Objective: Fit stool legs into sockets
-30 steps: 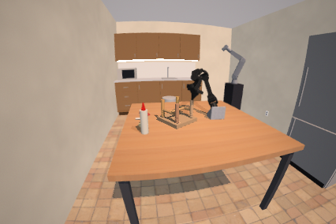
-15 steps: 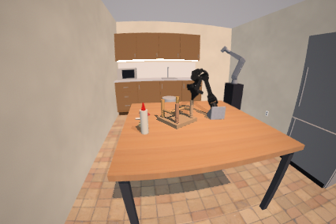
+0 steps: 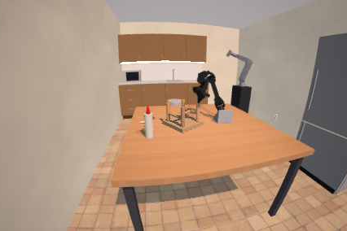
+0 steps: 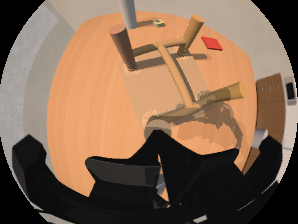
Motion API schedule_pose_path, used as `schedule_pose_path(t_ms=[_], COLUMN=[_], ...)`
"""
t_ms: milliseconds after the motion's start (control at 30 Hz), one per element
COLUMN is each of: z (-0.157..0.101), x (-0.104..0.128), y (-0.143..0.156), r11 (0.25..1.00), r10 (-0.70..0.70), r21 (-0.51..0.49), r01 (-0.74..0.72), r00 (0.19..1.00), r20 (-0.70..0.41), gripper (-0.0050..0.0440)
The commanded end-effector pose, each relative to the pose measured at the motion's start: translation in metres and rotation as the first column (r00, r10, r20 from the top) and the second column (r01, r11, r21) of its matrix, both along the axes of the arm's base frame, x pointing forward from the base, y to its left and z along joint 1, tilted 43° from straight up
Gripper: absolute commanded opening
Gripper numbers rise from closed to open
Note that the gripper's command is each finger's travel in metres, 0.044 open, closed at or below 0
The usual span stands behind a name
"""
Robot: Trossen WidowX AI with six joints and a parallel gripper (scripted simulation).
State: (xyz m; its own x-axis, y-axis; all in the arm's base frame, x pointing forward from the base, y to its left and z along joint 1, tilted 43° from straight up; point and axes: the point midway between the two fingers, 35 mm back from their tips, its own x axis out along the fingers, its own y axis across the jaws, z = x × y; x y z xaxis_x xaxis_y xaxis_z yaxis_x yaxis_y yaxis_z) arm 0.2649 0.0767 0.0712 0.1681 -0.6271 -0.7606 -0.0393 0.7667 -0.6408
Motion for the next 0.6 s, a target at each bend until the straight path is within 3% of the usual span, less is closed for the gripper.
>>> schedule_pose_path(t_ms=[0, 567], z=[-0.008, 0.010], x=[0.001, 0.004], y=[-0.007, 0.010], r11=[0.999, 1.000], r10=[-0.029, -0.010], r21=[-0.025, -0.009], r01=[0.029, 0.010], r00=[0.999, 1.000], r20=[-0.030, -0.009], gripper=[0.0000, 0.0000])
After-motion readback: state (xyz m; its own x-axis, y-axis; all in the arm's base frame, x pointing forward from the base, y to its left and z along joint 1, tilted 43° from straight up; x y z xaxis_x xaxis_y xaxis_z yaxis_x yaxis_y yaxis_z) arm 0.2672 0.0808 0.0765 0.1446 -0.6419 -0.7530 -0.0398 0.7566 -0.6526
